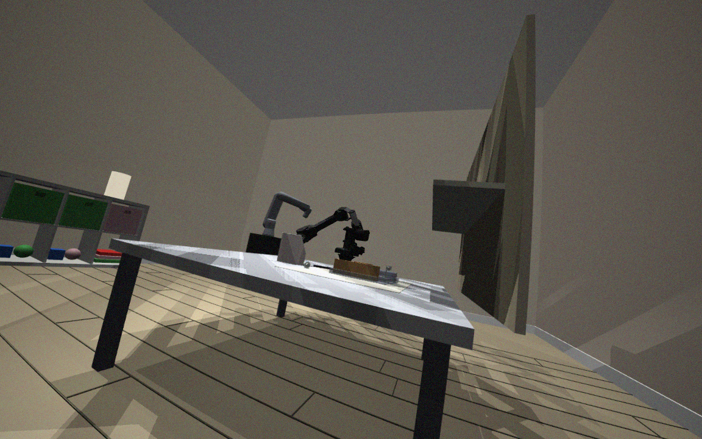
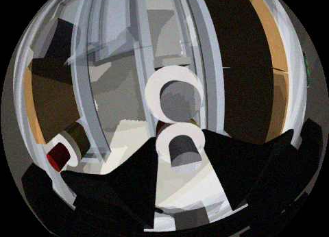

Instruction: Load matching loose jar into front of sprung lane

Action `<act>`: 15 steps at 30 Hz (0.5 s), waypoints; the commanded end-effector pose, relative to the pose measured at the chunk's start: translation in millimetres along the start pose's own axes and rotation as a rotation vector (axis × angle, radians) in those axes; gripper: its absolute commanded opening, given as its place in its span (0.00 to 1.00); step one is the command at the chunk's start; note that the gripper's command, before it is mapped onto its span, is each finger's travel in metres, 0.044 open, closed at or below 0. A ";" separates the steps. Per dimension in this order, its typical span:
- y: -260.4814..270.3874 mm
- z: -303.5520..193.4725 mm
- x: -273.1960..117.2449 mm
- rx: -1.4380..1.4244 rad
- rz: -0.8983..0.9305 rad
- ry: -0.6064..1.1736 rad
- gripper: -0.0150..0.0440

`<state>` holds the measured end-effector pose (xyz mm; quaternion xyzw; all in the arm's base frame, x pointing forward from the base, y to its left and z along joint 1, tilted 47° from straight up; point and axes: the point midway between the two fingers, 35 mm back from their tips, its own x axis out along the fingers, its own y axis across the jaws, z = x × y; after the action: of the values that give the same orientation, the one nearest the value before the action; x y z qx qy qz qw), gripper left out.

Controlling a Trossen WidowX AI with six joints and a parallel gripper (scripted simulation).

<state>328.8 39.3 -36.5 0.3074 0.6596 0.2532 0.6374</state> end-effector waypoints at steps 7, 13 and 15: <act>1.1 0.3 0.2 -0.008 0.006 -0.008 0.25; 1.0 -0.7 0.2 -0.008 0.006 -0.008 0.25; 1.0 -1.1 0.2 -0.008 0.006 -0.008 0.25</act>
<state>326.7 39.5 -36.4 0.3076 0.6594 0.2530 0.6376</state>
